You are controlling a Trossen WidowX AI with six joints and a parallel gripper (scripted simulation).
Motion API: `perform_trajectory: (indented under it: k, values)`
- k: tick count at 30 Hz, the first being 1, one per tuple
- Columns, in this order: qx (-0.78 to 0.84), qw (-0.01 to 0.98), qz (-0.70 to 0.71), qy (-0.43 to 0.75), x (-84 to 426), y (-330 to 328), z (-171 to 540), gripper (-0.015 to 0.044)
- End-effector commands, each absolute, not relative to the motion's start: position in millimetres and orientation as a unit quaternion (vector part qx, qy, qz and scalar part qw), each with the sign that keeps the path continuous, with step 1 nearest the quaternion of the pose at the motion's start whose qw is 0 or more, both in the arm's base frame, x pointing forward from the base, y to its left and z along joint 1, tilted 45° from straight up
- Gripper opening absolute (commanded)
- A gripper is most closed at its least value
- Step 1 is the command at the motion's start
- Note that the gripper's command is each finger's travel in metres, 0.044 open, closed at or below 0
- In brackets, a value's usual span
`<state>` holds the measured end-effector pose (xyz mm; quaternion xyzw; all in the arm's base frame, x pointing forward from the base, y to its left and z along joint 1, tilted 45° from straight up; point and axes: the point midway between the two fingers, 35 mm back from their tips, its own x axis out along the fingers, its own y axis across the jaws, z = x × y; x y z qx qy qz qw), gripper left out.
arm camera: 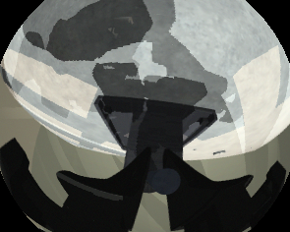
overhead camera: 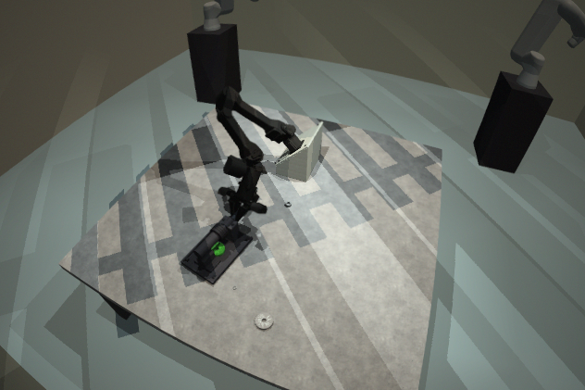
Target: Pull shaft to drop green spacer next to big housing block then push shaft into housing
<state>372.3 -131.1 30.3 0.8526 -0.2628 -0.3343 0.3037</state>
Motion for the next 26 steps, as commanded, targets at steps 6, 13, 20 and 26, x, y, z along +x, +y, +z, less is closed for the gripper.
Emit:
perform_trajectory:
  k: [6,13,20,26]
  values:
    - [0.854,0.304,-0.330,-0.263,376.9,-131.6,32.9,0.0000]
    - [0.854,0.304,-0.330,-0.263,377.2,-131.7,33.0,0.0000]
    - [0.852,0.304,-0.335,-0.263,373.4,-131.4,30.4,0.0131]
    - [0.852,0.304,-0.335,-0.263,373.4,-131.4,30.4,0.0289]
